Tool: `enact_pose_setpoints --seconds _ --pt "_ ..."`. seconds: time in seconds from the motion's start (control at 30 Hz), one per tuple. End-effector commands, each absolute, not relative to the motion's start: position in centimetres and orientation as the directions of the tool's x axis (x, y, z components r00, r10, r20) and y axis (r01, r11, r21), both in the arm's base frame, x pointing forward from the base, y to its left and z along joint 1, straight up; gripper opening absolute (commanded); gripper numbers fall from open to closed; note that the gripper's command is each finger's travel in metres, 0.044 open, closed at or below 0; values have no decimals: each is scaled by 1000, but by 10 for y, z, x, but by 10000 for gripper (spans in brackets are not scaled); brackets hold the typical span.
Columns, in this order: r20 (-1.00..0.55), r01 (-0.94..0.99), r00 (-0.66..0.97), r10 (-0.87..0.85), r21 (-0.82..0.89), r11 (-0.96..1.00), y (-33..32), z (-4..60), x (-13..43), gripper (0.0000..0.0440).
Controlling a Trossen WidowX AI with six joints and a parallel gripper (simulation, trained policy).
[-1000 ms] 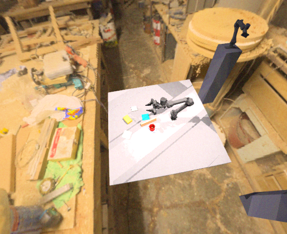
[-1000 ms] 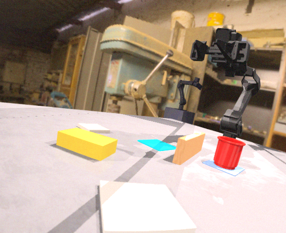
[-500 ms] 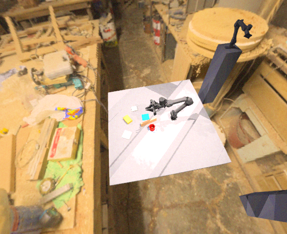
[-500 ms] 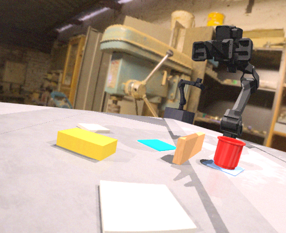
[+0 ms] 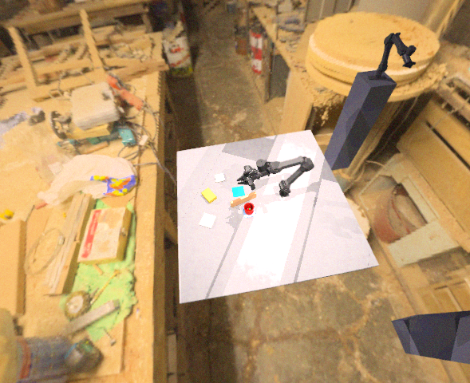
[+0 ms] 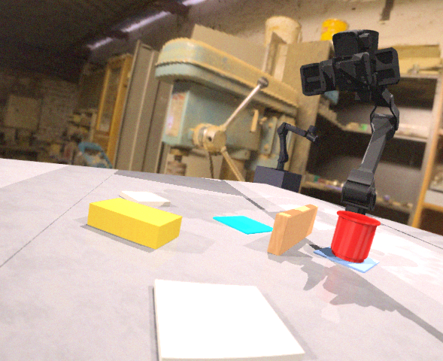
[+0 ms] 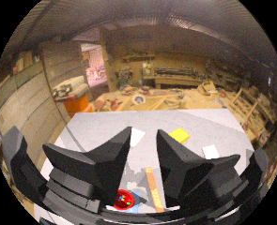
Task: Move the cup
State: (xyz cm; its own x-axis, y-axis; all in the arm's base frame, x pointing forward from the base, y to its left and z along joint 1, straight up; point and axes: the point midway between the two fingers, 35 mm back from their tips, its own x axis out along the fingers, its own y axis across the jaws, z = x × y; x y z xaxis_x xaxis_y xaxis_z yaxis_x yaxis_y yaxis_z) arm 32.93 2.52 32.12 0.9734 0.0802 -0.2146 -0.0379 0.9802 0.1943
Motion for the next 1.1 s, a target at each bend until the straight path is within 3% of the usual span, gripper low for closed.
enact_pose_setpoints --seconds 0.0,1.07 --pt "-252 -39 962 101 240 970 32 322 332 118" --pt "-612 192 768 189 502 843 78 299 344 117"
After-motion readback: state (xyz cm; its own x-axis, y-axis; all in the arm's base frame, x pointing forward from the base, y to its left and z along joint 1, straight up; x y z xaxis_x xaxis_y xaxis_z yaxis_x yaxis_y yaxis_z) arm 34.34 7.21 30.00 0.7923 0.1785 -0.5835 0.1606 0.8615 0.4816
